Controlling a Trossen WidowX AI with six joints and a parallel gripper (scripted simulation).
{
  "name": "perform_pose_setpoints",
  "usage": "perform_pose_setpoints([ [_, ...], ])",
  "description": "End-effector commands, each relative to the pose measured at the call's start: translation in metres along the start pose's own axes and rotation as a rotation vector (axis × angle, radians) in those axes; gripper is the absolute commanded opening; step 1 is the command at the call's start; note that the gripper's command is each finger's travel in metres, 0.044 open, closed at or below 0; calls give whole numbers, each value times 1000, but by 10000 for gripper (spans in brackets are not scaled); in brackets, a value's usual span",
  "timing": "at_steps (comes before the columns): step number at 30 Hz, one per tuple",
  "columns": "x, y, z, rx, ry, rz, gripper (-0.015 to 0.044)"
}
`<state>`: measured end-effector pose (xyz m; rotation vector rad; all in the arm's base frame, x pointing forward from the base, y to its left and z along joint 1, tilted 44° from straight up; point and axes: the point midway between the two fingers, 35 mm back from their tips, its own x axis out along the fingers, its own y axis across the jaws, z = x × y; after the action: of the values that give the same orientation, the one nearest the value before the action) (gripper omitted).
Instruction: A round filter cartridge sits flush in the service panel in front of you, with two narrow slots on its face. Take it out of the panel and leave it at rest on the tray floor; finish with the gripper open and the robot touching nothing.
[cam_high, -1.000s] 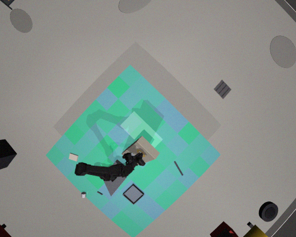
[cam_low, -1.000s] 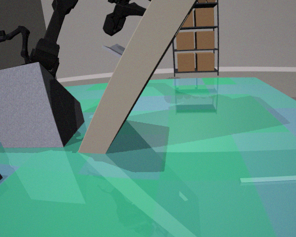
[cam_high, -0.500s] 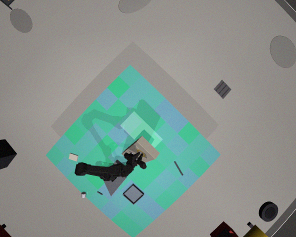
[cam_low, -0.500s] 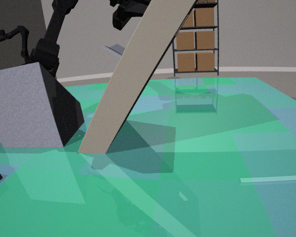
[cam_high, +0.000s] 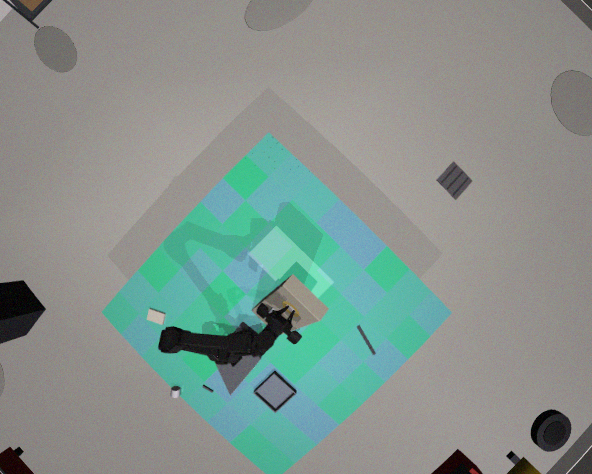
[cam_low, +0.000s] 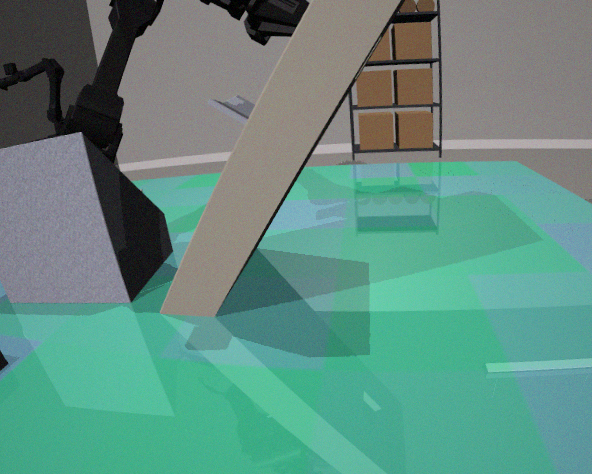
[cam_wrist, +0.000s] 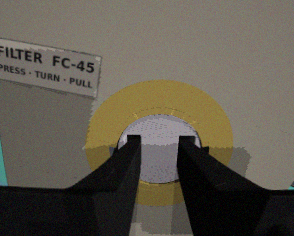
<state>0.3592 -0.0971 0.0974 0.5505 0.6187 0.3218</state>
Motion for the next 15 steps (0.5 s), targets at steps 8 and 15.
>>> perform_pose_setpoints([
  [8,-6,-2,0,58,12,-10,0],
  [15,-43,-3,0,37,18,-12,0],
])
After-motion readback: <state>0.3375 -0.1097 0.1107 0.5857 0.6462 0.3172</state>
